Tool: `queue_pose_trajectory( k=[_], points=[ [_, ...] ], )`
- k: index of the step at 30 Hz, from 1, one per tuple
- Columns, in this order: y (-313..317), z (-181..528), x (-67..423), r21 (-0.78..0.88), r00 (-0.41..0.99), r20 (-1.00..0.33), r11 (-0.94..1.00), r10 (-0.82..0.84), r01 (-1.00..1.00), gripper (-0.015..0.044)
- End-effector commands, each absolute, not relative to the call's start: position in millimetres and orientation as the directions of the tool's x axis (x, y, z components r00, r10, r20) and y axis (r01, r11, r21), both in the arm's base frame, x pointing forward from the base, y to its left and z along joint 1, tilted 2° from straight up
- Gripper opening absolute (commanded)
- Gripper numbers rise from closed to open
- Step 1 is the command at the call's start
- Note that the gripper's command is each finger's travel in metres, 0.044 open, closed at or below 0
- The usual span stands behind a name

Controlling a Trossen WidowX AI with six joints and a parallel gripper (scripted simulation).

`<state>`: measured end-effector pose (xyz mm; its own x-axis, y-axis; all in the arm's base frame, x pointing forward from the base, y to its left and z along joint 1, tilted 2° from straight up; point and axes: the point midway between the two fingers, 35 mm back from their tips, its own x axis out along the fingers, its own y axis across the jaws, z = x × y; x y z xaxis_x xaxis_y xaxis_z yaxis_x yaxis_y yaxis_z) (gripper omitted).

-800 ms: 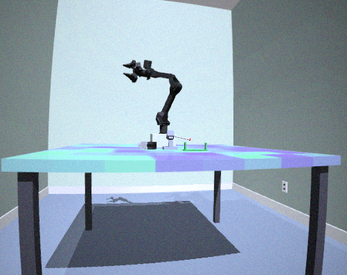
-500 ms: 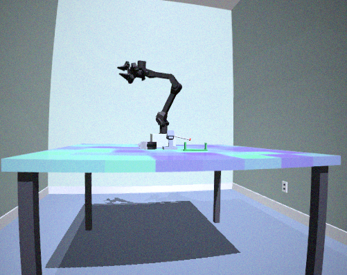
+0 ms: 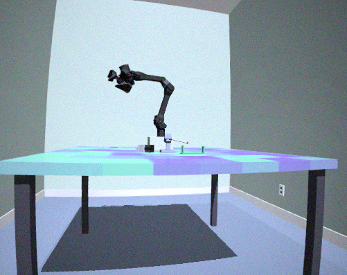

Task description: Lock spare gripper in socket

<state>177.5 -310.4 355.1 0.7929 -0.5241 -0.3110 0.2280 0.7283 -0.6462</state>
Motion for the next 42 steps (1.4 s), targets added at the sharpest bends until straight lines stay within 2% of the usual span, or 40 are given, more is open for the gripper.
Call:
queue_pose_trajectory(
  k=[1, 10, 15, 20, 26, 33, 42],
  points=[
    [-288, 329, 223, -0.603, 0.819, -0.404, 0.792, -0.407, 0.096, 0.0300],
    [-190, 259, 317, -0.471, 0.758, -0.646, 0.827, -0.087, -0.306, 0.0300],
    [-119, 222, 344, -0.392, 0.640, -0.767, 0.748, 0.056, -0.535, 0.0300],
    [-44, 189, 350, -0.308, 0.477, -0.867, 0.600, 0.142, -0.738, 0.0300],
    [40, 154, 332, -0.199, 0.262, -0.954, 0.345, 0.146, -0.917, 0.0300],
    [118, 124, 285, -0.062, 0.061, -0.998, -0.007, 0.019, -0.998, 0.0300],
    [123, 108, 283, -0.048, 0.048, -0.999, -0.041, 0.001, -0.998, 0.0300]
  ],
)
